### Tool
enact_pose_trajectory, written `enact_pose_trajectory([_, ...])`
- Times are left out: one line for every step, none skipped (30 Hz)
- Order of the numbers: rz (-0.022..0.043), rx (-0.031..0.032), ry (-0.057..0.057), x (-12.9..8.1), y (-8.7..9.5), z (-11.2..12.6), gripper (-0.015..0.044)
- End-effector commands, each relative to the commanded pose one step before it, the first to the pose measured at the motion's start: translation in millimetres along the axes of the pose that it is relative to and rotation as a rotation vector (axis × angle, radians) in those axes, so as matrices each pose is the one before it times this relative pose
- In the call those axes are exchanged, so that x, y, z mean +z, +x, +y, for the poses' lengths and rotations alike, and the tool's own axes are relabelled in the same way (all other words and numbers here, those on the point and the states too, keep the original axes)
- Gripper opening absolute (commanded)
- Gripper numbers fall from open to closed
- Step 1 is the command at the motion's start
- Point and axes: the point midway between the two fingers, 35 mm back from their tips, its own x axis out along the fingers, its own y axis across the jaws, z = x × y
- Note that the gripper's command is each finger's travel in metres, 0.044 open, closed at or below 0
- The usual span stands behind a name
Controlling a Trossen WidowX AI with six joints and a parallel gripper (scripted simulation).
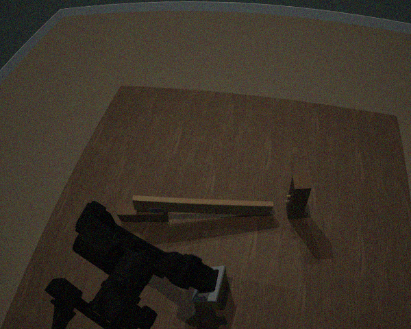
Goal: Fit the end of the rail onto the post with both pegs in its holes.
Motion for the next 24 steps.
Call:
enact_pose_trajectory([-0.00454,0.00046,-0.0027,1.12,-0.46,0.25,0.0426])
enact_pose_trajectory([-0.01365,0.00137,-0.0079,3.37,-1.38,0.75,0.0440])
enact_pose_trajectory([-0.02281,0.00222,-0.0132,5.63,-2.32,1.24,0.0440])
enact_pose_trajectory([-0.03204,0.00299,-0.0184,7.94,-3.26,1.70,0.0440])
enact_pose_trajectory([-0.04138,0.00363,-0.0234,10.31,-4.20,2.11,0.0440])
enact_pose_trajectory([-0.05078,0.00411,-0.0284,12.74,-5.13,2.45,0.0440])
enact_pose_trajectory([-0.05568,0.00408,-0.0307,14.10,-5.54,2.49,0.0440])
enact_pose_trajectory([-0.05630,0.00369,-0.0306,14.41,-5.48,2.30,0.0440])
enact_pose_trajectory([-0.05655,0.00328,-0.0304,14.62,-5.38,2.10,0.0440])
enact_pose_trajectory([-0.05676,0.00288,-0.0302,14.83,-5.27,1.89,0.0440])
enact_pose_trajectory([-0.05160,0.00333,-0.0291,14.21,-5.04,1.44,0.0440])
enact_pose_trajectory([-0.05017,0.00275,-0.0282,13.94,-4.79,1.19,0.0440])
enact_pose_trajectory([-0.05023,0.00229,-0.0282,14.06,-4.69,0.99,0.0440])
enact_pose_trajectory([-0.05027,0.00186,-0.0283,14.18,-4.59,0.79,0.0440])
enact_pose_trajectory([-0.05029,0.00144,-0.0283,14.30,-4.48,0.60,0.0440])
enact_pose_trajectory([-0.05029,0.00104,-0.0284,14.40,-4.37,0.41,0.0440])
enact_pose_trajectory([-0.05027,0.00067,-0.0284,14.49,-4.25,0.22,0.0440])
enact_pose_trajectory([-0.05023,0.00032,-0.0285,14.58,-4.13,0.04,0.0440])
enact_pose_trajectory([-0.05017,0.00000,-0.0286,14.66,-4.01,-0.14,0.0440])
enact_pose_trajectory([-0.05009,-0.00029,-0.0287,14.73,-3.88,-0.31,0.0440])
enact_pose_trajectory([-0.05586,0.00011,-0.0340,15.83,-2.77,-0.27,0.0440])
enact_pose_trajectory([-0.06040,-0.00015,-0.0367,17.18,-2.84,-0.50,0.0440])
enact_pose_trajectory([-0.06037,-0.00039,-0.0366,17.25,-2.63,-0.73,0.0440])
enact_pose_trajectory([-0.06031,-0.00058,-0.0364,17.29,-2.42,-0.96,0.0440])
